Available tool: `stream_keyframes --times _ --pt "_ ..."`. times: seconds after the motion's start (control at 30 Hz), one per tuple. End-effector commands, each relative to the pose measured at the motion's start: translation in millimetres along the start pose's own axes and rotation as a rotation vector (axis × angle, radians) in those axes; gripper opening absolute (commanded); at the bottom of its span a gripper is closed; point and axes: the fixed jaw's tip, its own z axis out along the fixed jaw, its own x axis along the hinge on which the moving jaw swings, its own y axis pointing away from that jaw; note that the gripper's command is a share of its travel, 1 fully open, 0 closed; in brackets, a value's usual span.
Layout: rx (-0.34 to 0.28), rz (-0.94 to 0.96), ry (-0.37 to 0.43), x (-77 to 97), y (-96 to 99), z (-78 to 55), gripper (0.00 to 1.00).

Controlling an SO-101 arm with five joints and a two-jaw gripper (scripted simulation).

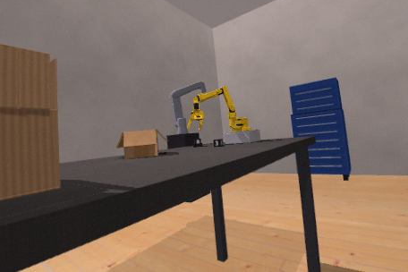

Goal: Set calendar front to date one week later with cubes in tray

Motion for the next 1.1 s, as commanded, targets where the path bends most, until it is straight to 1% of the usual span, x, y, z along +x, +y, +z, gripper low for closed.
stream_keyframes --times 0.0,0.1,0.17,0.27,0.37,0.43,0.5,0.63,0.9,1.07 --pt "0.108 -0.004 0.008 2.1 -9.5 -21.3 0.35" --pt "0.199 -0.004 0.016 2.7 -15.3 -39.0 0.35" --pt "0.199 -0.004 0.016 2.7 -15.3 -39.0 0.35" --pt "0.290 -0.004 0.024 3.1 -19.4 -57.2 0.35" --pt "0.367 -0.004 0.031 3.3 -21.6 -72.9 0.35" --pt "0.405 -0.004 0.035 3.3 -22.2 -80.6 0.35" --pt "0.430 -0.004 0.037 3.4 -22.5 -85.9 0.35" --pt "0.448 -0.004 0.038 3.4 -22.6 -89.5 0.35" --pt "0.448 -0.002 0.037 2.7 -22.6 -89.4 0.35" --pt "0.449 0.008 0.027 -1.3 -23.1 -89.0 0.35"
